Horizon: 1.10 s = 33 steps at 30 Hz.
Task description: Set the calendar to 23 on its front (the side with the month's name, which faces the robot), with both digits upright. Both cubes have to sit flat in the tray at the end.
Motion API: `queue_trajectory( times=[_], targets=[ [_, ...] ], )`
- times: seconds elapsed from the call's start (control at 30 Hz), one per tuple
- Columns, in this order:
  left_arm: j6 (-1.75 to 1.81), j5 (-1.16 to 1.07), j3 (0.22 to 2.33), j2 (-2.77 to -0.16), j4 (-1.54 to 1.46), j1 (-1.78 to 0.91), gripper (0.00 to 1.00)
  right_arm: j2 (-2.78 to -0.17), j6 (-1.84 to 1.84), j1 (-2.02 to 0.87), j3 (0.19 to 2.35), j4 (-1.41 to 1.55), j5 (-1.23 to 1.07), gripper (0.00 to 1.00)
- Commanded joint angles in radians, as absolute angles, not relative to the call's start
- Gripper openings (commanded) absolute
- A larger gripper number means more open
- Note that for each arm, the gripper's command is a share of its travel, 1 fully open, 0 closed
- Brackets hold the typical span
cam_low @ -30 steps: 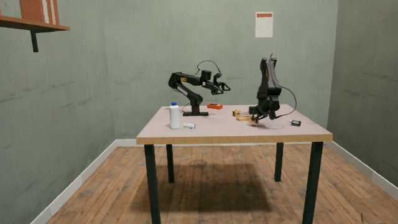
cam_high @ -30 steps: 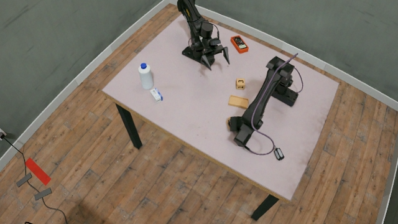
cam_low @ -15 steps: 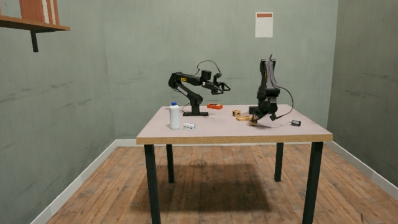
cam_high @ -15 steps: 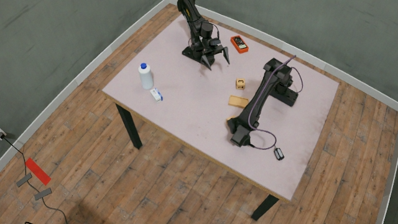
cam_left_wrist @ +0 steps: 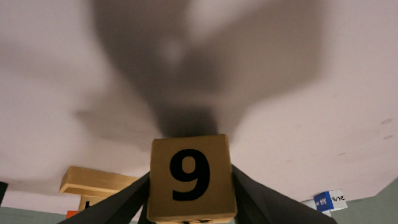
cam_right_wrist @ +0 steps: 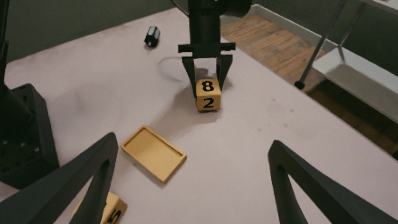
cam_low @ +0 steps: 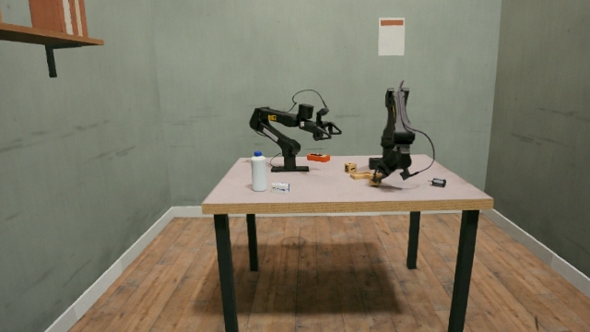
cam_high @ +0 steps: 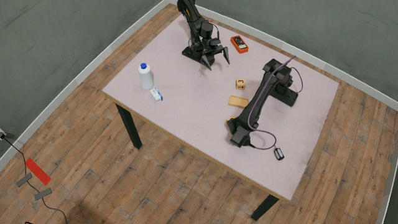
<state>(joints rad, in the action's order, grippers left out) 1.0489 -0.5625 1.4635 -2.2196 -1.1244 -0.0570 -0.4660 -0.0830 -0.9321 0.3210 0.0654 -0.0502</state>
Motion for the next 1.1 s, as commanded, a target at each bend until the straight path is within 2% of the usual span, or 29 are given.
queue_trajectory(
  times=[0.0,1.07],
  targets=[
    [1.054,-0.562,1.484,-2.220,-1.114,-0.060,0.40,-0.471,-0.084,-0.943,0.318,0.063,-0.049,1.00],
    [1.058,-0.561,1.462,-2.224,-1.102,-0.064,0.40,-0.471,-0.084,-0.943,0.318,0.063,-0.049,1.00]
  ],
)
